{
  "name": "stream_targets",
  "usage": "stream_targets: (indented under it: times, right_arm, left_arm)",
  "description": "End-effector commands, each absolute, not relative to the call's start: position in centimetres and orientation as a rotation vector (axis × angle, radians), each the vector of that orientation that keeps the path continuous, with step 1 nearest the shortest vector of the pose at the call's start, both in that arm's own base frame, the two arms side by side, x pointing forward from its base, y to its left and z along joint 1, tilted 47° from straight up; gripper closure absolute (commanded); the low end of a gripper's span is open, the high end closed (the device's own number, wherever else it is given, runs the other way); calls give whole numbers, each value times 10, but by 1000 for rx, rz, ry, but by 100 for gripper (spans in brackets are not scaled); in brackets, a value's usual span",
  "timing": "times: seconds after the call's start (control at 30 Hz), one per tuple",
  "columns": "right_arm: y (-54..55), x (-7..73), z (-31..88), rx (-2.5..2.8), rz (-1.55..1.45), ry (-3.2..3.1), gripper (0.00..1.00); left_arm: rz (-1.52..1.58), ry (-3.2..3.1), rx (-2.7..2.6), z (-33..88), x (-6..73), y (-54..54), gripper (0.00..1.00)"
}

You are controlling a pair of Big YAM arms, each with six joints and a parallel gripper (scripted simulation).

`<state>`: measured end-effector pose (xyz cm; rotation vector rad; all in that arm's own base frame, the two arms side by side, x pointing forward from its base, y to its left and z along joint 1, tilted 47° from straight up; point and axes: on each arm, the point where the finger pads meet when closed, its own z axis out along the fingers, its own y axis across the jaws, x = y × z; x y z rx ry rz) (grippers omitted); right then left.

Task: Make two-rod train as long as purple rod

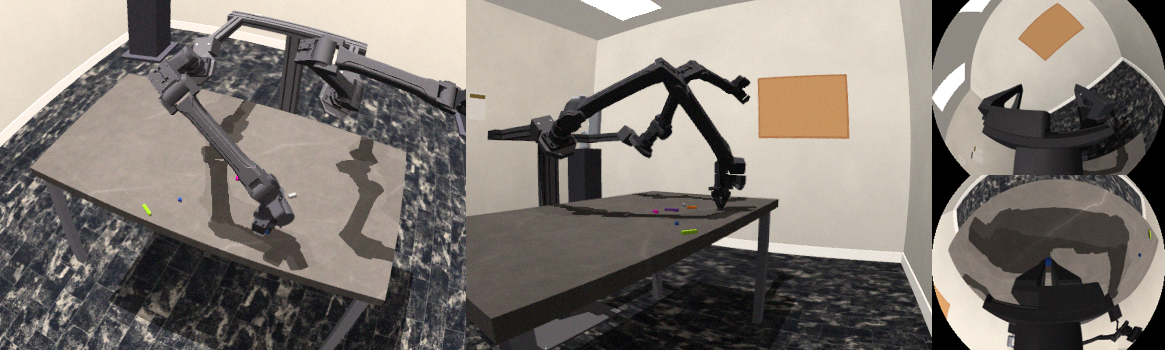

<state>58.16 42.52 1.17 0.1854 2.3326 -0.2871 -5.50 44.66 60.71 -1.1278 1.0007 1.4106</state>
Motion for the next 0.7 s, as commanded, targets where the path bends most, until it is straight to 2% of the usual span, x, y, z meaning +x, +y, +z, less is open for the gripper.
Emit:
stream_targets:
  times: [0.0,0.67]
  right_arm:
    - [436,590,14,172,-266,2323,96]
    - [432,591,17,177,-269,2322,96]
  left_arm:
    - [1419,977,-1115,614,-58,439,0]
    - [1419,977,-1115,614,-58,439,0]
